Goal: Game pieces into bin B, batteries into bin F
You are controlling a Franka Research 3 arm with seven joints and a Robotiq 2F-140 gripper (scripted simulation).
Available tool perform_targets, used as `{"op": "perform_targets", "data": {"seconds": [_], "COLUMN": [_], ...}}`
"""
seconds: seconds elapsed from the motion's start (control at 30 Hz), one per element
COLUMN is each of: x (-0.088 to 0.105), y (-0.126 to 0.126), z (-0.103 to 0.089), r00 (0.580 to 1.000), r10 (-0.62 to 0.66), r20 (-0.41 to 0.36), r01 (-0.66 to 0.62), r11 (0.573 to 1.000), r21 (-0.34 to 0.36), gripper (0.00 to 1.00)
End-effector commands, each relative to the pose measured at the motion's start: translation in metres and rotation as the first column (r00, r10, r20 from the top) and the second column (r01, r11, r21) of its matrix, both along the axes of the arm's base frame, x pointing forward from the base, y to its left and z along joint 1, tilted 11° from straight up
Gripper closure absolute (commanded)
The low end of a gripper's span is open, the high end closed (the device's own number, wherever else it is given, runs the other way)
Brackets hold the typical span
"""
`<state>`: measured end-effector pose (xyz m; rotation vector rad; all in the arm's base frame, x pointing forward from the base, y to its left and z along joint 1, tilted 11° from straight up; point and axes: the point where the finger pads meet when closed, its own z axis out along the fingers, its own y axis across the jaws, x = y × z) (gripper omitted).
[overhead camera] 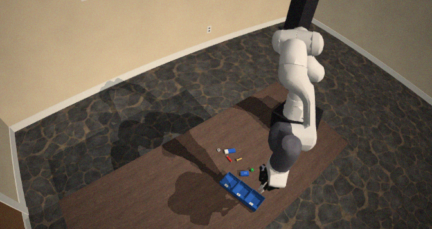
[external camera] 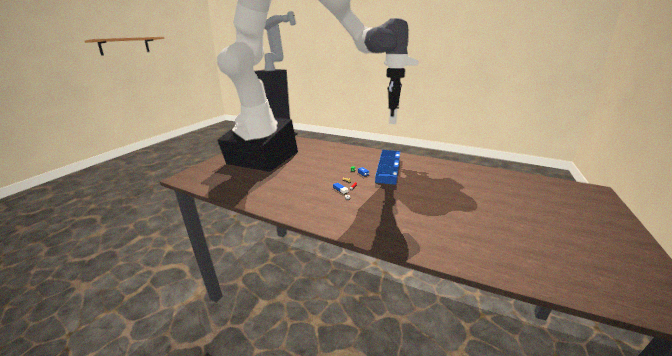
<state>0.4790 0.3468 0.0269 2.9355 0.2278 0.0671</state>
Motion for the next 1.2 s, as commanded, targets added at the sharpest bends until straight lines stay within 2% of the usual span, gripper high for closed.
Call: {"op": "perform_targets", "data": {"seconds": [0.0, 0.37, 0.4, 0.47, 0.53, 0.6, 1.03, 1.1, 1.17], "x": [-0.002, -0.002, -0.003, -0.006, -0.006, -0.008, -0.025, -0.025, -0.028], "y": [0.0, 0.0, -0.007, -0.023, -0.023, -0.038, -0.137, -0.137, -0.152], "z": [-0.001, -0.001, -0.004, -0.01, -0.01, -0.016, -0.056, -0.056, -0.062], "r00": [1.0, 1.0, 0.999, 0.989, 0.989, 0.976, 0.894, 0.894, 0.864], "r10": [0.003, 0.003, -0.046, -0.144, -0.144, -0.217, -0.443, -0.443, -0.498], "r20": [-0.006, -0.006, 0.004, 0.022, 0.022, 0.035, 0.061, 0.061, 0.079], "r01": [-0.003, -0.003, 0.046, 0.143, 0.143, 0.217, 0.443, 0.443, 0.496], "r11": [1.0, 1.0, 0.999, 0.99, 0.99, 0.976, 0.896, 0.896, 0.867], "r21": [0.0, 0.0, 0.003, 0.01, 0.01, 0.015, 0.023, 0.023, 0.046], "gripper": [0.95, 0.95, 0.75, 0.75, 0.75, 0.75, 0.75, 0.75, 0.75]}}
